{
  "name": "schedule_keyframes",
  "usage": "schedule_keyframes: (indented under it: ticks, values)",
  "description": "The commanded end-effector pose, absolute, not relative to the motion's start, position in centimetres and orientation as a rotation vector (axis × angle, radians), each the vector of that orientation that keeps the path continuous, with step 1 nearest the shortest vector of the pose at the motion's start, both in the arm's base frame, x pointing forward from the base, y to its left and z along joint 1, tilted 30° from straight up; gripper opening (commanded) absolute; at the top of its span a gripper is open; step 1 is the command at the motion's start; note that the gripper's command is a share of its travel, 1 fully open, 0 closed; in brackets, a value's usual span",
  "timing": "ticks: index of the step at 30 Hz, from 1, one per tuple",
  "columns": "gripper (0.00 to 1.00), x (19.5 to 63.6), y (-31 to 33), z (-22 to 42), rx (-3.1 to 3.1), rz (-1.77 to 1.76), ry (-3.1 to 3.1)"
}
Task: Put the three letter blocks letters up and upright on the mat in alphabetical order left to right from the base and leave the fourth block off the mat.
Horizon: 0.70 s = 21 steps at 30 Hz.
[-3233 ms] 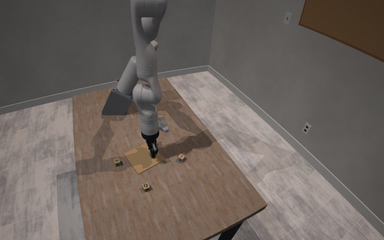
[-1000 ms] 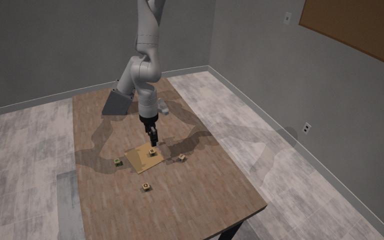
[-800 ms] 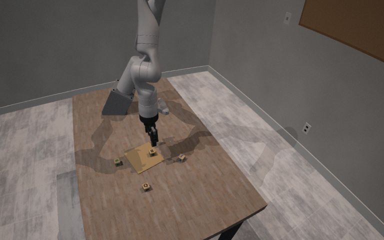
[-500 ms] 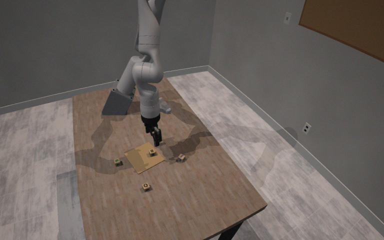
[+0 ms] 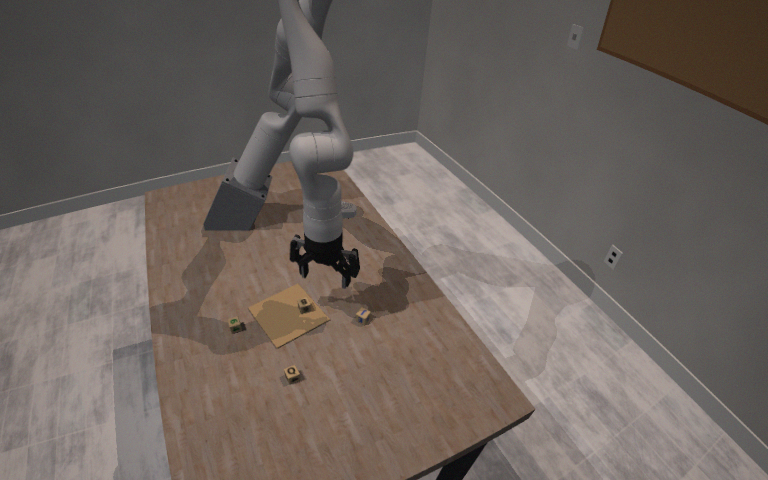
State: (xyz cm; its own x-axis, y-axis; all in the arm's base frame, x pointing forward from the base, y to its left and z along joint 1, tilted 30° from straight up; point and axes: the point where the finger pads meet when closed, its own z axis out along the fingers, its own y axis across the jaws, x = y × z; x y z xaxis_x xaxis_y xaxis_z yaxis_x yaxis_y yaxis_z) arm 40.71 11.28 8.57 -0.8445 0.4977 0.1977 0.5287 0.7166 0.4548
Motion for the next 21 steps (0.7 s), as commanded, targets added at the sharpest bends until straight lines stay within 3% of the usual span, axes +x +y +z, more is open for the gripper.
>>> schedule_keyframes:
  ticks: [1,15,21]
  values:
    - [1.00,40.9,11.7,8.7,-0.819,-0.795,-2.866]
    - [1.00,43.7,16.0,11.2,0.570,-0.789,-3.188]
    - [1.00,44.4,16.8,11.8,0.859,-0.762,-3.185]
